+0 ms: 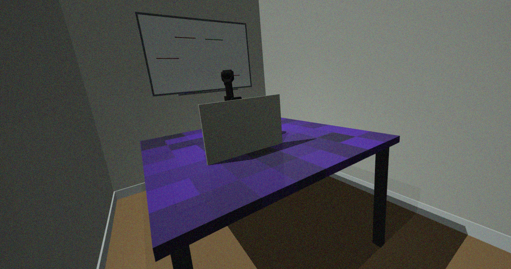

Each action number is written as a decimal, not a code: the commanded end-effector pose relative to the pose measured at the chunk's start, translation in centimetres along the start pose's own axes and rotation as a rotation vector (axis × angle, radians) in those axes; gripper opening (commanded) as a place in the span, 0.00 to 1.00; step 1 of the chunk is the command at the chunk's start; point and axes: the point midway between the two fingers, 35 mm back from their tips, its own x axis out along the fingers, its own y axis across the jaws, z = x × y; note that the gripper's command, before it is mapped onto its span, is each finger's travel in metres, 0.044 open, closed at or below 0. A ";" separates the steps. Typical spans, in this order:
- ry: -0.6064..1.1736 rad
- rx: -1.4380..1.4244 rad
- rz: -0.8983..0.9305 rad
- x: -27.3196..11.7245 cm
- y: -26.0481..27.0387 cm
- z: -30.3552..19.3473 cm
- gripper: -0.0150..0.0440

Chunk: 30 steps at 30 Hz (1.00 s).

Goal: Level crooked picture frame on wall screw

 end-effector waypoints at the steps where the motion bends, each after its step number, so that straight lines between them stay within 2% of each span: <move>1: -0.008 0.094 -0.016 -3.6 -0.3 0.1 0.69; 3: -0.010 0.138 -0.020 -5.2 -0.4 0.0 0.69; 8: -0.017 0.116 -0.019 -5.1 -0.1 0.7 0.69; 14: -0.013 0.120 -0.013 -11.3 2.5 2.5 0.69; 21: -0.010 0.113 -0.018 -17.5 3.7 1.7 0.69; 30: -0.009 0.122 -0.020 -18.5 3.7 1.3 0.69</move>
